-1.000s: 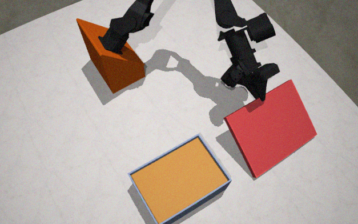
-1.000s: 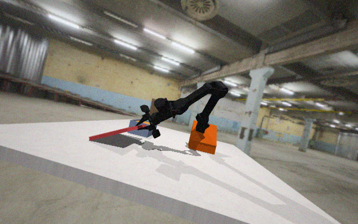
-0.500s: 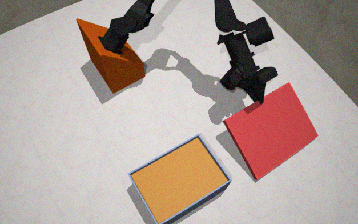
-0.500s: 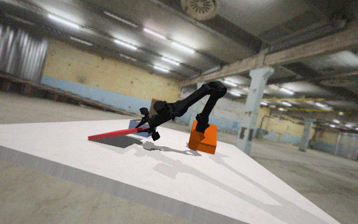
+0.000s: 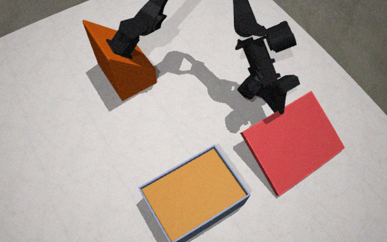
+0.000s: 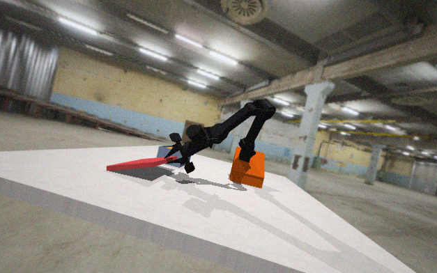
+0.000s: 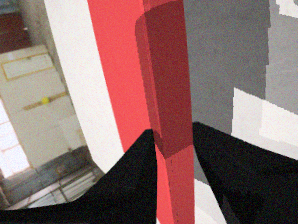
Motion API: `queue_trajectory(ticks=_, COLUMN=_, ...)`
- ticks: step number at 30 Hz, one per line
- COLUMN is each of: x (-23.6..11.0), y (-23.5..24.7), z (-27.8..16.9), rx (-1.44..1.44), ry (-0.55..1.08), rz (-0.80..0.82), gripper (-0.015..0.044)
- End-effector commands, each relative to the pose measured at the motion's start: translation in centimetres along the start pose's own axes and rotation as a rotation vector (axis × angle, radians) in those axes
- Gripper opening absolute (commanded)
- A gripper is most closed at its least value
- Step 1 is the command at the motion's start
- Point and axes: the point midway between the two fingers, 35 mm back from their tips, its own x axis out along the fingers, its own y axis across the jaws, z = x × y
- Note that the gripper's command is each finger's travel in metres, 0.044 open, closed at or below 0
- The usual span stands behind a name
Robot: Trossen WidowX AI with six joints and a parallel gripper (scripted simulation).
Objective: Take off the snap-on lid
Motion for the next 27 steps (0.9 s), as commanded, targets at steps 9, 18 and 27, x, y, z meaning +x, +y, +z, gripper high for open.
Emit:
queue_trajectory(ticks=9, x=-0.3, y=-0.2, z=0.0, rx=0.001, ry=-0.001, rz=-0.009, gripper=0.0327)
queue_trajectory(ticks=18, x=-1.6, y=-1.4, z=0.0, rx=0.002, ry=-0.001, rz=-0.01, gripper=0.044)
queue_trajectory(ticks=27, x=-3.0, y=-2.5, z=0.1, rx=0.003, ry=-0.001, rz=-0.011, gripper=0.044)
